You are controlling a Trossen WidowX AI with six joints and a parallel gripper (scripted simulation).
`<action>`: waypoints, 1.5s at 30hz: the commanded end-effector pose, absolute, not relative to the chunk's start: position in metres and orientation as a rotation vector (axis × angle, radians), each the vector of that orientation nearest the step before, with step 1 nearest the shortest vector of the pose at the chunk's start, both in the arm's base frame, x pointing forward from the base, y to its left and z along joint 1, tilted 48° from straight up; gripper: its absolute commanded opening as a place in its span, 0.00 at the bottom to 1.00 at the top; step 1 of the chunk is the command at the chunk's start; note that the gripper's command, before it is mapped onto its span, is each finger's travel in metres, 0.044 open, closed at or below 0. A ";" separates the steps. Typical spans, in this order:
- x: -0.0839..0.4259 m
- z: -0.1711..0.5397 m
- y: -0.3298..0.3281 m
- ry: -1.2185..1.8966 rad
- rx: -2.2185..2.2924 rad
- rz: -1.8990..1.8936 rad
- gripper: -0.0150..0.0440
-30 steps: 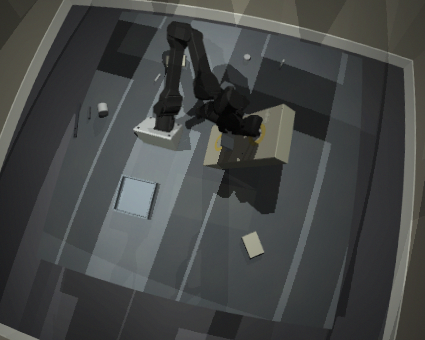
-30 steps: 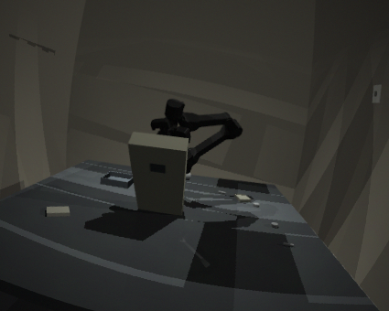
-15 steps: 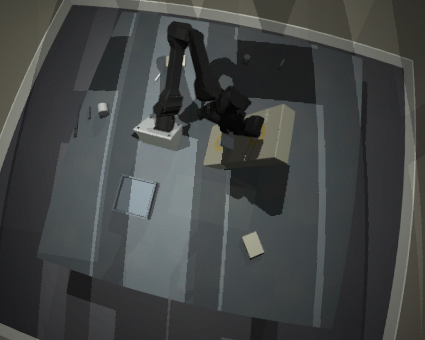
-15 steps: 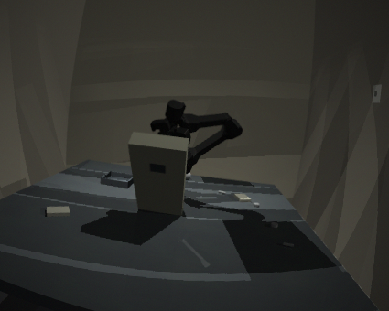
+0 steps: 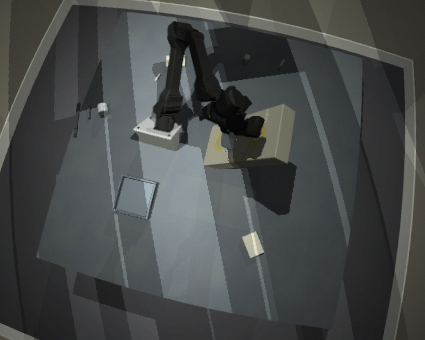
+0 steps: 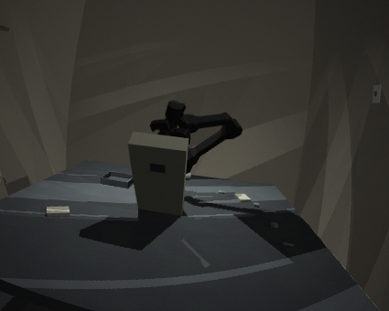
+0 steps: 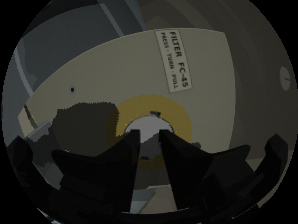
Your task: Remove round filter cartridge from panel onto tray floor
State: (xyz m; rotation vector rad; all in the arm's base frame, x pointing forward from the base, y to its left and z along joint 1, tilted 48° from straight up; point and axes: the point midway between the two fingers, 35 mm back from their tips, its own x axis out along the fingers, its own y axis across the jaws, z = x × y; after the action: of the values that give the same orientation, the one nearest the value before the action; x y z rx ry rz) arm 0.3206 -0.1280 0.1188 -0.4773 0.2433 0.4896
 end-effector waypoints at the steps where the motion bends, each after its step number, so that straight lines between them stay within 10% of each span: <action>1: 0.325 0.114 -0.126 0.255 -0.478 0.494 0.41; 12: 0.321 0.119 -0.128 0.243 -0.477 0.490 0.25; 45: 0.325 0.114 -0.126 0.467 0.527 0.304 0.25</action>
State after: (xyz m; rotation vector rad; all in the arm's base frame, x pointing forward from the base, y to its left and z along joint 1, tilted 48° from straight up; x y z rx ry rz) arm 0.3215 -0.1283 0.1183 0.4229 0.4355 0.3232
